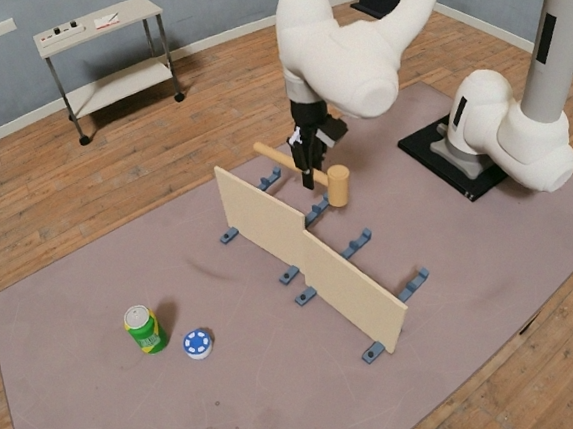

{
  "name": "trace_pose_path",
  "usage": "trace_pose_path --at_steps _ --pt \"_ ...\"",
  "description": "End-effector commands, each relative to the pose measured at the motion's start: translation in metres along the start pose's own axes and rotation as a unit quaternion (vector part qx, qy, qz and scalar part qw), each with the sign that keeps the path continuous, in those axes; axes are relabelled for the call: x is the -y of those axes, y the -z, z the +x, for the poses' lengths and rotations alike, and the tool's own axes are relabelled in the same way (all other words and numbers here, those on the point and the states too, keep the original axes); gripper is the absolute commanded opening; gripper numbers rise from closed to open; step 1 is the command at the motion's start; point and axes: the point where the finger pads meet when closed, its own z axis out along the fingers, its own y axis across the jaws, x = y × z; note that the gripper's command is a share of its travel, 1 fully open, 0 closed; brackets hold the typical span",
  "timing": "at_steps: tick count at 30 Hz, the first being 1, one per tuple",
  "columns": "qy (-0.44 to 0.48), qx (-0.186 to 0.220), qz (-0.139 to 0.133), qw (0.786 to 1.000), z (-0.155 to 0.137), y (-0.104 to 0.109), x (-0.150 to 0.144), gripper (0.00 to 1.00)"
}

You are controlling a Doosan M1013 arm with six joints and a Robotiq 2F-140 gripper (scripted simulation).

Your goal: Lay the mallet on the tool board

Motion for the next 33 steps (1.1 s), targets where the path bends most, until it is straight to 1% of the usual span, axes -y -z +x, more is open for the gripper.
trace_pose_path --at_steps 1,2,4,6,8,13,26,33 --pt "0.0 0.0 -0.001 1.0 0.0 -0.027 0.0 0.1" --pt "0.0 0.0 -0.001 1.0 0.0 -0.037 0.0 0.1" --pt "0.0 0.0 -0.001 1.0 0.0 -0.037 0.0 0.1" --pt "0.0 0.0 -0.001 1.0 0.0 -0.052 0.0 0.1" --pt "0.0 0.0 -0.001 1.0 0.0 -0.057 0.0 0.1" --pt "0.0 0.0 -0.001 1.0 0.0 -0.059 0.0 0.1" --pt "0.0 0.0 -0.001 1.0 -0.001 -0.073 -0.001 0.1" --pt "0.0 0.0 -0.001 1.0 -0.001 -0.074 -0.001 0.1"
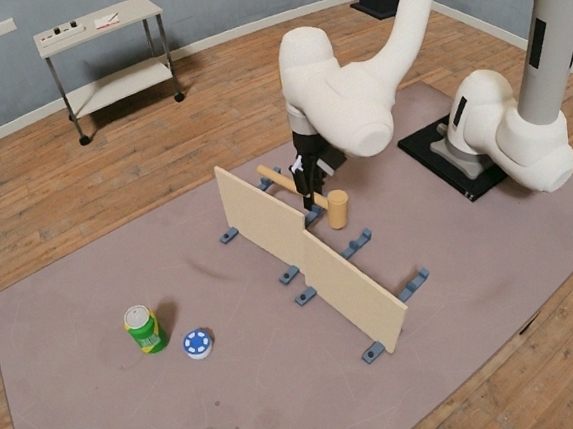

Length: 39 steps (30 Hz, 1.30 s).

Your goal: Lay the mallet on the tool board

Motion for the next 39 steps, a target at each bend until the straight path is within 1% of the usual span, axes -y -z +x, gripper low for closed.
trace_pose_path --at_steps 1,7,8,39 --pt "0.0 0.0 -0.001 1.0 -0.0001 0.0005 -0.0004 0.1" --pt "0.0 0.0 -0.001 1.0 -0.0001 0.0005 -0.0004 0.1" --pt "0.0 0.0 -0.001 1.0 -0.0001 0.0005 -0.0004 1.0" --pt "0.0 0.0 -0.001 1.0 -0.0001 0.0005 -0.0004 1.0"
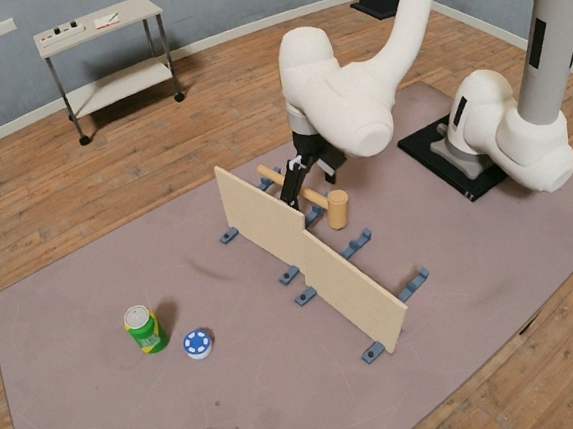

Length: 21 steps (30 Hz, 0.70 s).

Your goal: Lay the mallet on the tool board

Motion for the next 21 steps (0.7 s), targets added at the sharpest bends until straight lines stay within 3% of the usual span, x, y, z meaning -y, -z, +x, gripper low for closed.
trace_pose_path --at_steps 1,4,7,11,21 --pt "0.0 0.0 -0.001 1.0 0.0 0.001 0.0 1.0" --pt "0.0 0.0 -0.001 1.0 0.0 0.008 0.0 1.0" --pt "0.0 0.0 -0.001 1.0 0.001 0.056 0.001 1.0" --pt "0.0 0.0 -0.001 1.0 0.001 0.099 0.002 1.0" --pt "0.0 0.0 -0.001 1.0 0.001 0.1 0.002 1.0"
